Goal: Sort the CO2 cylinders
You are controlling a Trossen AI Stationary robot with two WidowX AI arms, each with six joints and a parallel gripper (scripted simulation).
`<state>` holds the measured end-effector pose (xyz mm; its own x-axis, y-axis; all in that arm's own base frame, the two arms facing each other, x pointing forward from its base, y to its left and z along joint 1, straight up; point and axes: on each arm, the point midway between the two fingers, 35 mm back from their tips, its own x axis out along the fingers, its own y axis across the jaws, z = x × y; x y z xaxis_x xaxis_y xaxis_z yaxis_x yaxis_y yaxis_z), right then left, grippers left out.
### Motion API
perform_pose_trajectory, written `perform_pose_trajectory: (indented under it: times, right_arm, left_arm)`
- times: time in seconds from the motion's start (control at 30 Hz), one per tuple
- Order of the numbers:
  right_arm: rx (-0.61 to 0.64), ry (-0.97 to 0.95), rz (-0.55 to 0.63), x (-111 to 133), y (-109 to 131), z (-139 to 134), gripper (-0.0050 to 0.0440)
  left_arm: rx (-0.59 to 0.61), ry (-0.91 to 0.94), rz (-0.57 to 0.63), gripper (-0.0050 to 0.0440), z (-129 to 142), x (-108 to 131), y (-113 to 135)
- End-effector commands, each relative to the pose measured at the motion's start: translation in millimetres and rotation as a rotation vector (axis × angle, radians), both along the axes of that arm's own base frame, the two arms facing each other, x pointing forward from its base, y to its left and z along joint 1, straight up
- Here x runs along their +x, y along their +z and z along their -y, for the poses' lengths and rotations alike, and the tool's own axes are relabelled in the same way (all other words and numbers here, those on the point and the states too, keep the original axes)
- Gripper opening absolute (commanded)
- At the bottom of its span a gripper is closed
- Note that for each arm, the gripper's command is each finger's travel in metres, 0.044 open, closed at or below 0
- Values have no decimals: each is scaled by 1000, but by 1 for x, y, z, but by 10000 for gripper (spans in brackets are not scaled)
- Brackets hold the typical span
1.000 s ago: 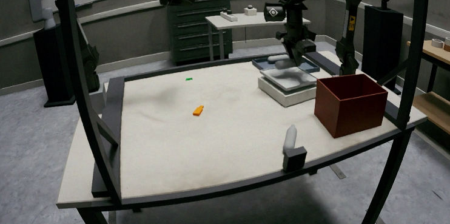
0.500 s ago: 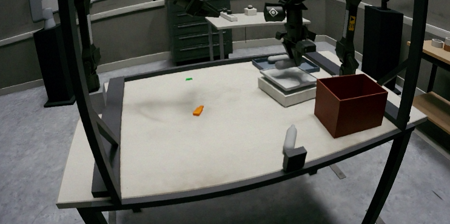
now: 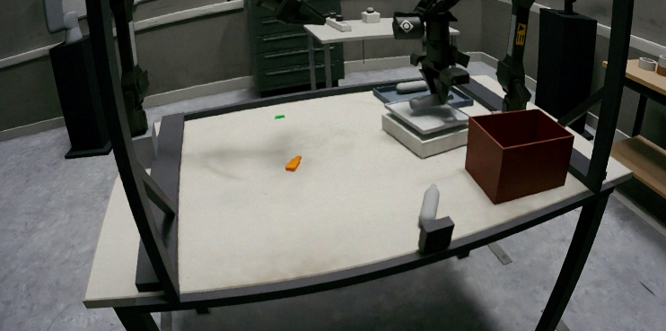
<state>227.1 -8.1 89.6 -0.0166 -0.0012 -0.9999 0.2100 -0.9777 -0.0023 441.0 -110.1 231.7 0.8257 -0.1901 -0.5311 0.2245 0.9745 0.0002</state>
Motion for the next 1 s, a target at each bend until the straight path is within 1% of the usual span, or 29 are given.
perform_pose_trajectory:
  times: [0.0,0.07,0.1,0.5,0.53,0.57,0.7,0.77,0.87,0.93,0.97]
  right_arm:
    - [-1,2,18,3,-3,1,-50]
    - [-1,2,16,4,-7,1,-50]
    - [-1,2,37,11,-2,1,-50]
    - [-2,2,44,13,-1,1,-50]
    - [-1,1,35,10,-3,1,-50]
    - [-1,1,35,10,-3,1,24]
    - [-1,1,35,10,-3,1,120]
    - [-1,1,35,10,-3,1,120]
    - [-1,1,35,10,-3,1,192]
    - [-1,1,35,10,-3,1,192]
    - [-2,2,53,12,3,1,216]
  left_arm:
    - [-8,2,30,440,0,0,13]
    - [-8,2,30,440,0,0,13]
    - [-8,2,30,440,0,0,13]
    - [-8,2,30,440,0,0,13]
    - [-8,2,30,440,0,0,13]
    - [-8,2,30,440,0,0,13]
    - [-8,2,30,440,0,0,13]
    - [-8,2,30,440,0,0,13]
    - [-8,2,30,440,0,0,13]
    - [-8,2,30,440,0,0,13]
    - [-8,2,30,440,0,0,13]
